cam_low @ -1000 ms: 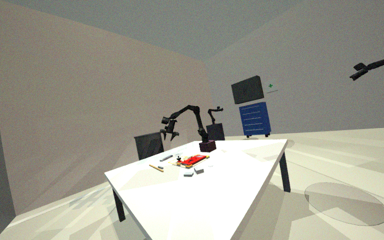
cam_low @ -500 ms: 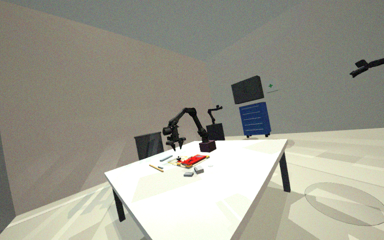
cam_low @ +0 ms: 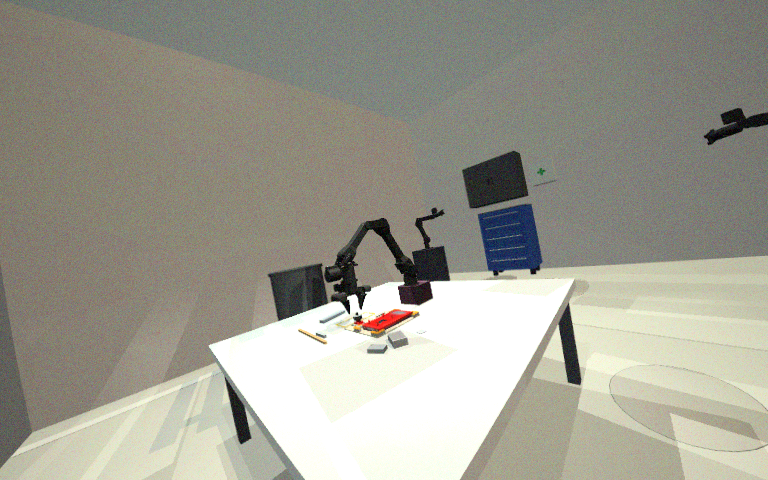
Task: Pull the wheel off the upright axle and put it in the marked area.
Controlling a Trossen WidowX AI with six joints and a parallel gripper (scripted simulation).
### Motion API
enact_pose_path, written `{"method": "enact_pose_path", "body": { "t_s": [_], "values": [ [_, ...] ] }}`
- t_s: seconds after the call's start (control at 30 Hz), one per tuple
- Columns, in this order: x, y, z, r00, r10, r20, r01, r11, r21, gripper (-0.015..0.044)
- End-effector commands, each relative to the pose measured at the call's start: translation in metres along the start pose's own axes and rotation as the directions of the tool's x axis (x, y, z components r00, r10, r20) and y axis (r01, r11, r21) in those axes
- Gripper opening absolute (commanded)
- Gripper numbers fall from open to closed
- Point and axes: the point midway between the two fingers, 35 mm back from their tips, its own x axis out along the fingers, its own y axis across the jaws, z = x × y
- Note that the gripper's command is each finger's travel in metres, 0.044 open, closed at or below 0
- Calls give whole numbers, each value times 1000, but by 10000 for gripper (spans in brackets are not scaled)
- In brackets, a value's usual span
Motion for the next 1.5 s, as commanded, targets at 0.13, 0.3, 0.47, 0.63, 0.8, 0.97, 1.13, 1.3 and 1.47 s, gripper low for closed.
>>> {"method": "enact_pose_path", "body": {
  "t_s": [0.13, 0.3, 0.47, 0.63, 0.8, 0.97, 1.13, 1.3, 1.47],
  "values": [
    [27, -6, -2, 1000, -15, -5, 15, 1000, -3, 300],
    [24, -8, -1, 1000, -24, -3, 24, 1000, -1, 195],
    [24, -8, -1, 1000, -24, -3, 24, 1000, -1, 162],
    [24, -8, -1, 1000, -24, -3, 24, 1000, -1, 89],
    [23, -8, -1, 1000, -24, -3, 24, 1000, -1, 0],
    [21, -8, -1, 1000, -23, -3, 23, 1000, -1, 0],
    [20, -8, -1, 1000, -23, -3, 23, 1000, -2, 0],
    [18, -7, -1, 1000, -22, -3, 22, 1000, -2, 0],
    [16, -7, -1, 1000, -22, -3, 22, 1000, -2, 0]
  ]
}}
